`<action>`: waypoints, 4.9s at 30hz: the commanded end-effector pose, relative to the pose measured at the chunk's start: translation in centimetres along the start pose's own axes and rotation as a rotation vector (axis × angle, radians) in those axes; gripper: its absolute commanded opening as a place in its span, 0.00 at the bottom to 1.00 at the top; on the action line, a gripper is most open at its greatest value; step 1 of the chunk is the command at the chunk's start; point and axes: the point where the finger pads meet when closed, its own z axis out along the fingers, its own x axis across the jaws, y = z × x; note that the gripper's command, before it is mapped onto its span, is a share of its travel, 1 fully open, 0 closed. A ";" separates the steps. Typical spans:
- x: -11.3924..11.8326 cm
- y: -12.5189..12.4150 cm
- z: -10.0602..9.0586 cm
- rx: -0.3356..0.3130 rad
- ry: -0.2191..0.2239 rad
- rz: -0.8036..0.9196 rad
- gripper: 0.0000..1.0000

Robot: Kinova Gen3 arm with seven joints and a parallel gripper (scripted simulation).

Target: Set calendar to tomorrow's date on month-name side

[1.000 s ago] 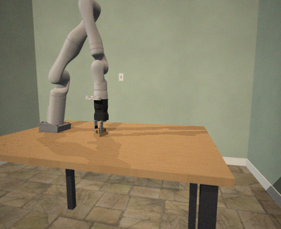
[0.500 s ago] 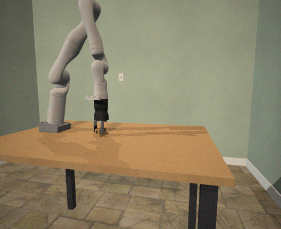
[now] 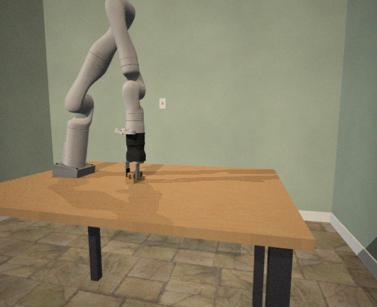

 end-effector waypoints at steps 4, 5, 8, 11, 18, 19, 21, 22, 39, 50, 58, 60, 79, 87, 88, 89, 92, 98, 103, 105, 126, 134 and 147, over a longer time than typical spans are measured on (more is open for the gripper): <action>-0.1 0.0 -0.2 0.000 -0.002 0.000 0.87; -0.1 0.0 -0.3 0.000 -0.002 0.000 0.87; 0.0 0.0 -0.9 0.000 -0.002 0.000 0.87; 0.0 0.0 -1.7 0.000 -0.002 0.000 0.87; 0.0 0.0 -4.7 0.000 -0.002 0.000 0.87; 0.0 0.0 -5.1 0.000 -0.002 0.000 0.87; 0.0 0.0 -5.1 0.000 -0.002 0.000 0.87; 0.0 0.0 -5.6 0.000 -0.002 0.000 0.87; 0.0 0.0 -9.0 0.000 -0.002 0.000 0.87; 0.0 0.0 -9.0 0.000 -0.002 0.000 1.00; 0.0 0.0 -9.0 0.000 -0.002 0.000 1.00; 0.0 0.0 -9.0 0.000 -0.002 0.000 1.00; 0.0 0.0 -13.5 0.000 -0.002 0.000 1.00; 0.0 0.0 -16.0 0.000 -0.002 0.000 1.00; 0.0 0.0 -16.0 0.000 -0.002 0.000 1.00; 0.0 0.0 -16.0 0.000 -0.002 0.000 1.00; 0.0 0.0 -16.2 0.000 -0.002 0.000 1.00; 0.0 0.0 -16.2 0.000 -0.002 0.000 1.00; 0.0 0.0 -16.2 0.000 -0.002 0.000 1.00; 0.0 0.0 -16.2 0.000 -0.002 0.000 1.00; 0.0 0.0 -16.2 0.000 -0.002 0.000 1.00; 0.0 0.0 -16.2 0.000 -0.002 0.000 1.00; 0.0 0.0 -16.2 0.000 -0.002 0.000 1.00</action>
